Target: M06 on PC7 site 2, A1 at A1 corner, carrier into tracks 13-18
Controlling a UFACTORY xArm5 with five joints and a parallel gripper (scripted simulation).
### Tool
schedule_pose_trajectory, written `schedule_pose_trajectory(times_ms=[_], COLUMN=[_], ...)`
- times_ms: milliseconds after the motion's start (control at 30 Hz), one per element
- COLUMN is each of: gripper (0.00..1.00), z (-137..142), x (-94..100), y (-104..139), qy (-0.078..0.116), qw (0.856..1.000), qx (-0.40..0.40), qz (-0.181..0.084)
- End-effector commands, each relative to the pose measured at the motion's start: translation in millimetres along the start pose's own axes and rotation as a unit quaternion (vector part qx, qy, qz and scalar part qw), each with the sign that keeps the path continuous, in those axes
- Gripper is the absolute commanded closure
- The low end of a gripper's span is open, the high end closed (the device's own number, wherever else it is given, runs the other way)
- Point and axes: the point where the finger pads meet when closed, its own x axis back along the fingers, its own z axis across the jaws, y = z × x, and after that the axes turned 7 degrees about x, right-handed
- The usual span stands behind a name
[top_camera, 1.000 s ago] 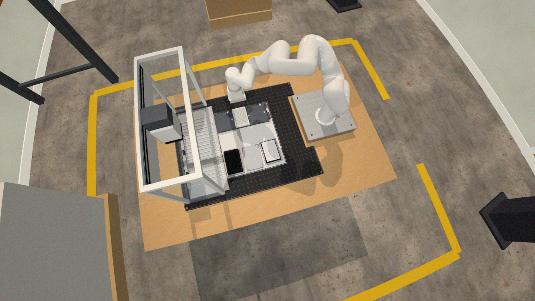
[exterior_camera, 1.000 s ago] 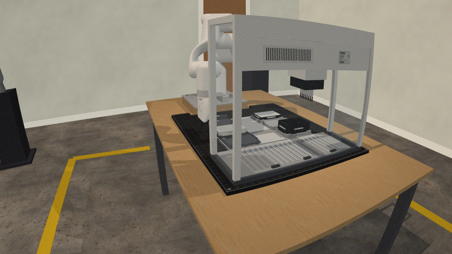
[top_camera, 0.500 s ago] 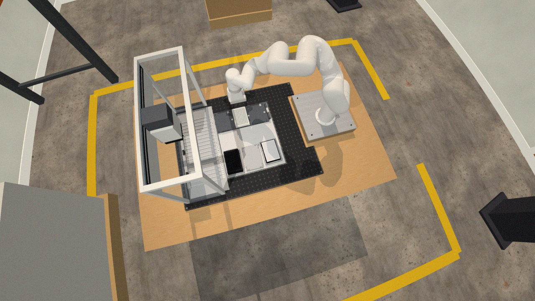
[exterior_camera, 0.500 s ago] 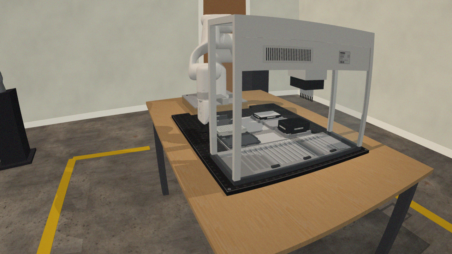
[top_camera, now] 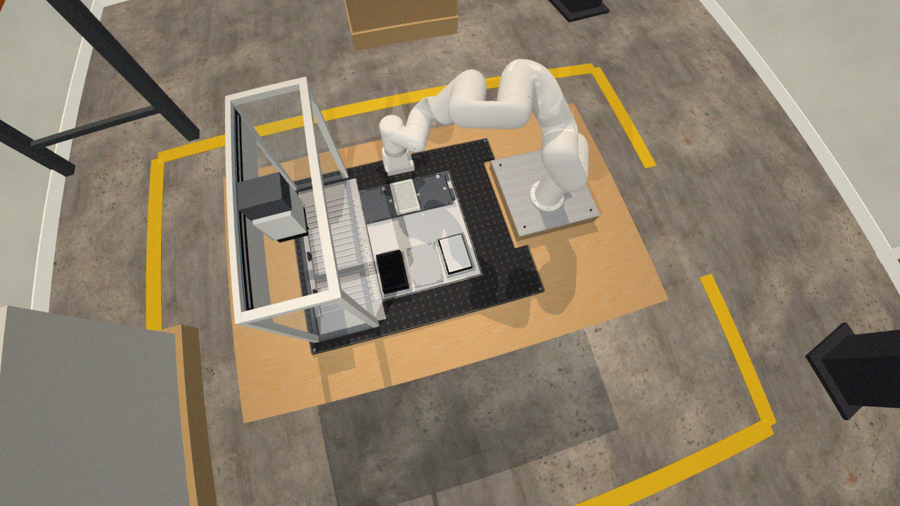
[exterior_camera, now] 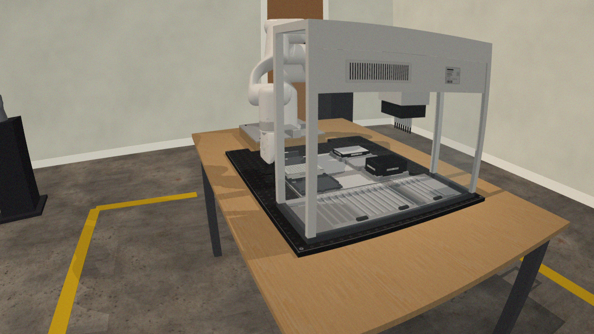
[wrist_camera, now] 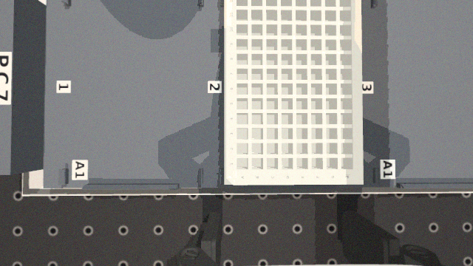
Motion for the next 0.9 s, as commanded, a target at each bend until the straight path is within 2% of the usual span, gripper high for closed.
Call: schedule_pose_trajectory(times_ms=[0,867], gripper=[0.0,0.0], z=[2,3], x=[1.7,1.6], y=[-1,-13], qy=[0.002,0.002], qw=[1.0,1.0], qx=[0.0,0.0], qz=[-0.001,-0.001])
